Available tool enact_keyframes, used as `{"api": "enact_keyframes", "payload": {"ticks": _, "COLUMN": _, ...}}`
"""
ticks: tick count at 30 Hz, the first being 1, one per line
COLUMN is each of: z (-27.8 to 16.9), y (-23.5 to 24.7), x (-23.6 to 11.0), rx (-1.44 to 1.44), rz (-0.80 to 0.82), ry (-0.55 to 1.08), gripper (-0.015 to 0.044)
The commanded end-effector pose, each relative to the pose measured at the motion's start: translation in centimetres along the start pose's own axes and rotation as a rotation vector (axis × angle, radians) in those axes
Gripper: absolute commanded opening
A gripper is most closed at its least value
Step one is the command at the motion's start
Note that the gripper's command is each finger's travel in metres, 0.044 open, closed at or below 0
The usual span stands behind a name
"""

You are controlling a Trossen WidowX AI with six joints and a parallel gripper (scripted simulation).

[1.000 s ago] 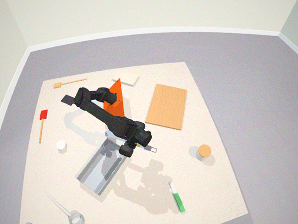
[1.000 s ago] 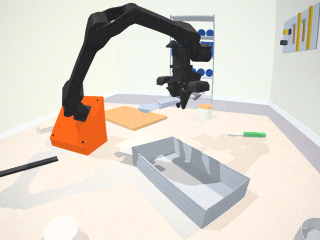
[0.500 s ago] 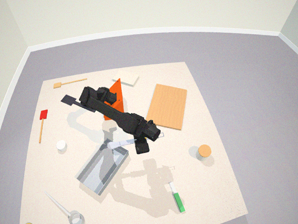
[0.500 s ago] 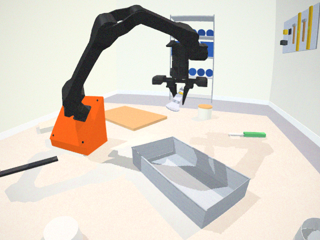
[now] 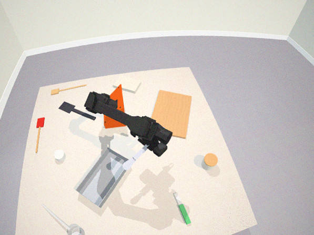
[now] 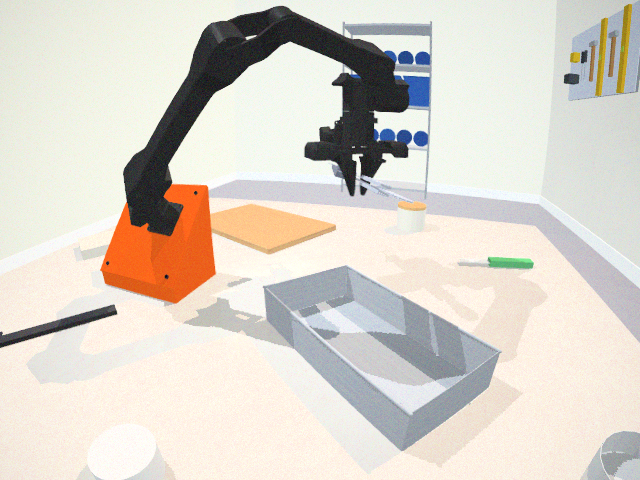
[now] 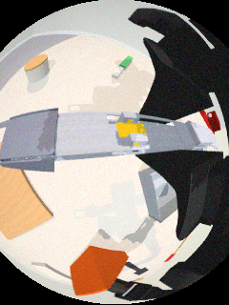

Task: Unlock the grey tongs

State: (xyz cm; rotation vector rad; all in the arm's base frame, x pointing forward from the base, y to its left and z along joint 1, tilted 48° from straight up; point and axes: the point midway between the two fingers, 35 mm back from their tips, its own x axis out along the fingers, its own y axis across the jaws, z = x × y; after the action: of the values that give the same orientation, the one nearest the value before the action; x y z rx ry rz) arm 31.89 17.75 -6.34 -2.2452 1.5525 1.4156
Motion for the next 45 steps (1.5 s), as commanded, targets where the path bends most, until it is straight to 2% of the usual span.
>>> {"api": "enact_keyframes", "payload": {"ticks": 1, "z": 1.0, "y": -0.4, "x": -0.3, "rx": -0.164, "rz": -0.004, "ry": -0.001, "gripper": -0.0150}}
{"api": "enact_keyframes", "payload": {"ticks": 25, "z": 6.5, "y": -1.0, "x": -0.3, "rx": -1.112, "rz": 0.025, "ry": 0.009, "gripper": -0.0150}}
{"api": "enact_keyframes", "payload": {"ticks": 35, "z": 7.4, "y": -1.0, "x": -0.5, "rx": -1.134, "rz": 0.022, "ry": 0.010, "gripper": -0.0150}}
{"api": "enact_keyframes", "payload": {"ticks": 45, "z": 14.6, "y": 0.1, "x": -1.9, "rx": -1.011, "rz": -0.011, "ry": -0.002, "gripper": -0.0150}}
